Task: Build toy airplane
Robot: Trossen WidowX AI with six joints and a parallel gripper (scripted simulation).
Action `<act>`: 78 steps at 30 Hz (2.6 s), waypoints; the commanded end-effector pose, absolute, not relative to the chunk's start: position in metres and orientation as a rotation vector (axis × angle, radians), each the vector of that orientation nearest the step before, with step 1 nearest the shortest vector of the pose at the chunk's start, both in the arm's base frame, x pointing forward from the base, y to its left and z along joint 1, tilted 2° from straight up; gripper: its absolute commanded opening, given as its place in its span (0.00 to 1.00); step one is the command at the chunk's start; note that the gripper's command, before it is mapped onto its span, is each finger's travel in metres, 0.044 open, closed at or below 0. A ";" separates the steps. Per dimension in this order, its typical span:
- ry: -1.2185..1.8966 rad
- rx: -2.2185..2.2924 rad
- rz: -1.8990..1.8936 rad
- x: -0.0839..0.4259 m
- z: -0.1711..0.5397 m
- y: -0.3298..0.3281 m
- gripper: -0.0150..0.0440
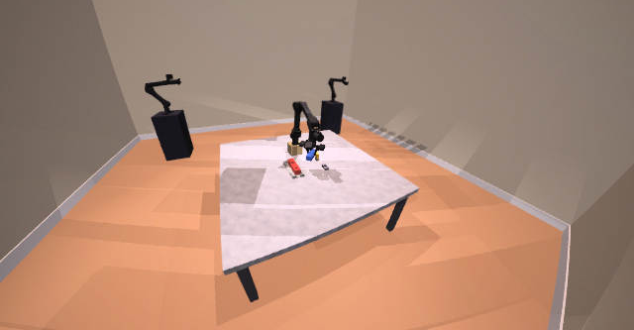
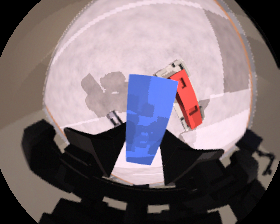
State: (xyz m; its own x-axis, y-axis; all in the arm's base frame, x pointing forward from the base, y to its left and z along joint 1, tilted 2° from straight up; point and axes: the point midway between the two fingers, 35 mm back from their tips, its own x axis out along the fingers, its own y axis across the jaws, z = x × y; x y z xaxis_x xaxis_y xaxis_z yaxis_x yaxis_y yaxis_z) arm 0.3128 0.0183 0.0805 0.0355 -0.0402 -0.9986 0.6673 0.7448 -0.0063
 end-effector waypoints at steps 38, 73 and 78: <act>1.188 1.126 -1.130 0.243 0.060 -0.090 0.25; 1.141 1.202 -1.202 0.231 0.056 -0.101 0.58; 1.141 1.202 -1.202 0.232 0.056 -0.101 0.58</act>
